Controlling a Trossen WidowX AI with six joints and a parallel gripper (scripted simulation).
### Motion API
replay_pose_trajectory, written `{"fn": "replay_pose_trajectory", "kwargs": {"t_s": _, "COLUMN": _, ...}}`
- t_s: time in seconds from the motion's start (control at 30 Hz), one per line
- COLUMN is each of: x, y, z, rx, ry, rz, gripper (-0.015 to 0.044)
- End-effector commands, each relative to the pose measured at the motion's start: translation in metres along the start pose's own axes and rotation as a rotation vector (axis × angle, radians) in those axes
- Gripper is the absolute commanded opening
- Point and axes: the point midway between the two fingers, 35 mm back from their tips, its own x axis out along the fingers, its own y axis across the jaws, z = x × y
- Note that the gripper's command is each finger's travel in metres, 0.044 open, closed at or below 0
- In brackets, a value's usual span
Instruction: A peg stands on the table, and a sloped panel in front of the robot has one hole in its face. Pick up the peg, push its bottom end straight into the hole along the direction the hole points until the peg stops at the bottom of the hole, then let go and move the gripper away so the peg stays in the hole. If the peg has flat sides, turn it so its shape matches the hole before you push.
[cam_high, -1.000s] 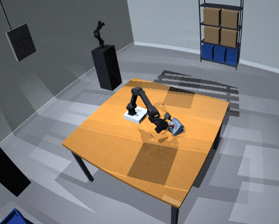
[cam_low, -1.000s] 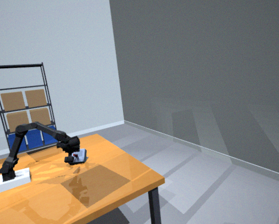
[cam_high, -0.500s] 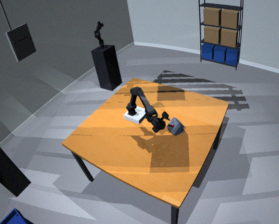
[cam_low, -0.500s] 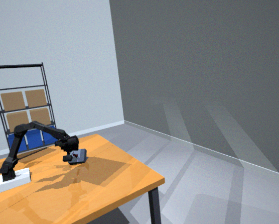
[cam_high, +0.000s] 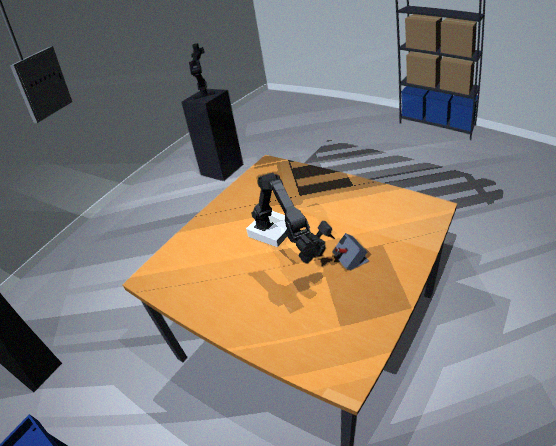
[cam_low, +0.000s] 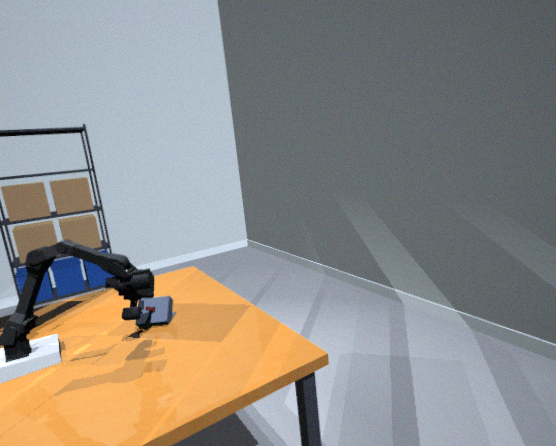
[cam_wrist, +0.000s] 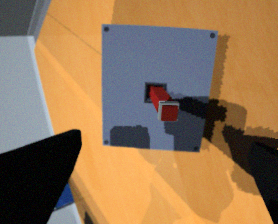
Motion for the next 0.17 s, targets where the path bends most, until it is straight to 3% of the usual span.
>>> {"fn": "replay_pose_trajectory", "kwargs": {"t_s": 0.0, "x": -0.0059, "y": 0.0004, "z": 0.0002, "rx": -0.003, "ry": -0.001, "rz": 0.006, "gripper": 0.0440}}
{"fn": "replay_pose_trajectory", "kwargs": {"t_s": 0.13, "x": -0.0059, "y": 0.0004, "z": 0.0002, "rx": -0.003, "ry": -0.001, "rz": 0.006, "gripper": 0.0440}}
